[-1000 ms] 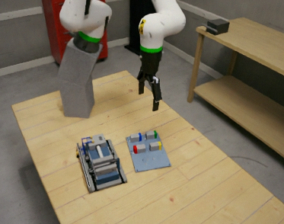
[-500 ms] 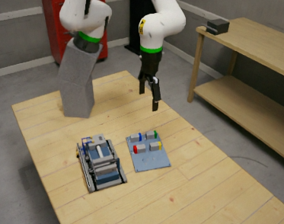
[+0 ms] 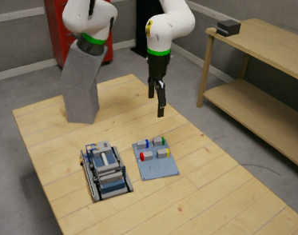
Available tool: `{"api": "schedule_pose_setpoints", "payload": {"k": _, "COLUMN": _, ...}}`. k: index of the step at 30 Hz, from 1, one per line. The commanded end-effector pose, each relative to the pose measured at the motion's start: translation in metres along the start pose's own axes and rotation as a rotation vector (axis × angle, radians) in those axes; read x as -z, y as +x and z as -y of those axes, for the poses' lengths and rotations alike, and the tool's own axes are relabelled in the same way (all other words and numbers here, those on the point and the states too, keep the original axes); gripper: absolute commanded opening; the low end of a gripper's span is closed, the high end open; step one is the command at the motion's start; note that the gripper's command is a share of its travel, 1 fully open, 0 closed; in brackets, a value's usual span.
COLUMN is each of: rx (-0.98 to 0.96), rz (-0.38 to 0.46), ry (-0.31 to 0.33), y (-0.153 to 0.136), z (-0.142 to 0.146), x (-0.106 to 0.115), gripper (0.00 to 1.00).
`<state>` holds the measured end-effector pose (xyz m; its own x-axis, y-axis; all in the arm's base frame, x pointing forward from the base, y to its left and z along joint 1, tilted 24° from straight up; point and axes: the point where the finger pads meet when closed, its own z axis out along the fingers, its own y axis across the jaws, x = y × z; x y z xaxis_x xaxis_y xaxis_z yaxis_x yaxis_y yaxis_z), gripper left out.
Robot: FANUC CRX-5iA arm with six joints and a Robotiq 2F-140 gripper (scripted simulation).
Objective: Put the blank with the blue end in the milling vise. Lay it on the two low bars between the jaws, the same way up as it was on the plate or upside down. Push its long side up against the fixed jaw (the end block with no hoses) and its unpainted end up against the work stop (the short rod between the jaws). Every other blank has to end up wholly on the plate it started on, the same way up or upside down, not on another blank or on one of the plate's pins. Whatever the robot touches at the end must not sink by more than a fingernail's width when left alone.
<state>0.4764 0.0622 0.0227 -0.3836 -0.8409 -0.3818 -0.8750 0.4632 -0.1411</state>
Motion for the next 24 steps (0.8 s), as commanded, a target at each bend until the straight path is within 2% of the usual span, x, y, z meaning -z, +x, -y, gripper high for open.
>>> {"api": "schedule_pose_setpoints", "payload": {"k": 1, "rx": -0.009, "rz": -0.001, "ry": 0.002, "y": -0.0003, "z": 0.0007, "x": 0.0006, "gripper": 1.0}}
{"api": "schedule_pose_setpoints", "payload": {"k": 11, "rx": -0.034, "rz": -0.003, "ry": 0.003, "y": -0.0004, "z": 0.0007, "x": 0.0006, "gripper": 1.0}}
{"api": "schedule_pose_setpoints", "payload": {"k": 12, "rx": -0.03, "rz": -0.002, "ry": 0.003, "y": -0.0003, "z": 0.0007, "x": 0.0006, "gripper": 0.45}}
{"api": "schedule_pose_setpoints", "payload": {"k": 24, "rx": -0.03, "rz": -0.002, "ry": 0.003, "y": -0.0003, "z": 0.0007, "x": 0.0006, "gripper": 0.45}}
